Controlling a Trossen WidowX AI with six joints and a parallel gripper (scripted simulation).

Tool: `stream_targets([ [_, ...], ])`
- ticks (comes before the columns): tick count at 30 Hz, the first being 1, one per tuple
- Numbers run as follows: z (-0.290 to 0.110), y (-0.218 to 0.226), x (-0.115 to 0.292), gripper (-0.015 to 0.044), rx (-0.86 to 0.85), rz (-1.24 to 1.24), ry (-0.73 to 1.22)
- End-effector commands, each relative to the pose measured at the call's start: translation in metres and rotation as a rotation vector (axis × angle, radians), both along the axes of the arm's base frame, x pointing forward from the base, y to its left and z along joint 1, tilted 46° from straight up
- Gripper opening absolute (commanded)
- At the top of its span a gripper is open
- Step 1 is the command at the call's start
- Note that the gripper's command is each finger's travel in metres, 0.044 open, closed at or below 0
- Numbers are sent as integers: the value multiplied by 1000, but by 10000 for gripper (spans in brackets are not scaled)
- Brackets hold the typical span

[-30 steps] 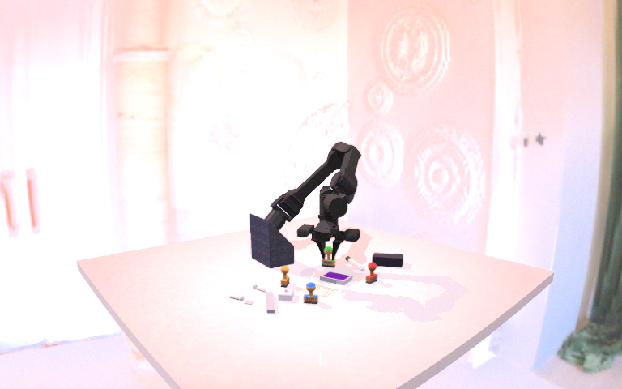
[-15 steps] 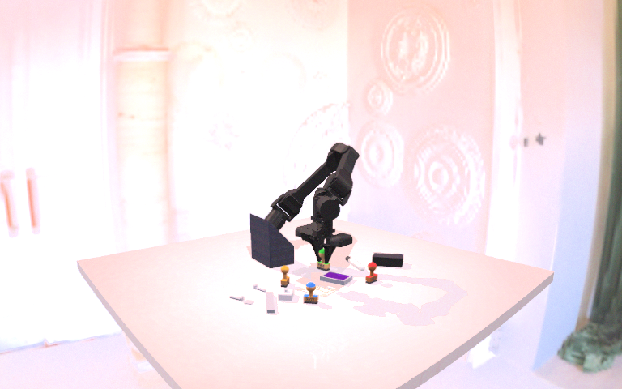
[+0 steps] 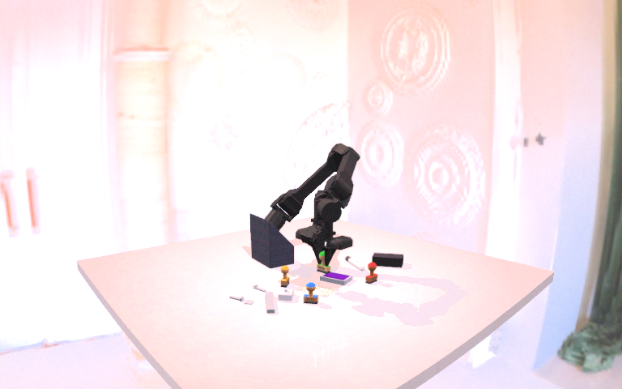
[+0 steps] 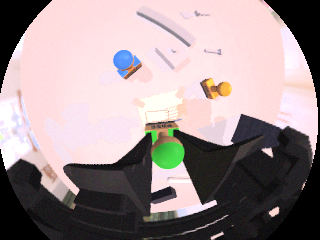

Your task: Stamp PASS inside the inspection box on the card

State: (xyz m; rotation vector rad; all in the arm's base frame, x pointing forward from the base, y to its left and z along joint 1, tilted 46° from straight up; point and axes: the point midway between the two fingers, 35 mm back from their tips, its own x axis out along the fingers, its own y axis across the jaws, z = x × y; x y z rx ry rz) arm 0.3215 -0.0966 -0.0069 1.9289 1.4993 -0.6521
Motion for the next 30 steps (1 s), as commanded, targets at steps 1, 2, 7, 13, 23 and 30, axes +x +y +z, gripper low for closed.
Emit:
stream_targets([
  [1, -2, 2, 0, 0, 3, -3, 4],
  [2, -3, 3, 0, 0, 3, -3, 4],
  [7, -5, 5, 1, 0, 3, -3, 4],
  [13, -8, 8, 2, 0, 3, -3, 5],
  [23, -13, 12, 4, 0, 4, -3, 5],
  [30, -16, 15, 5, 0, 4, -3, 5],
])
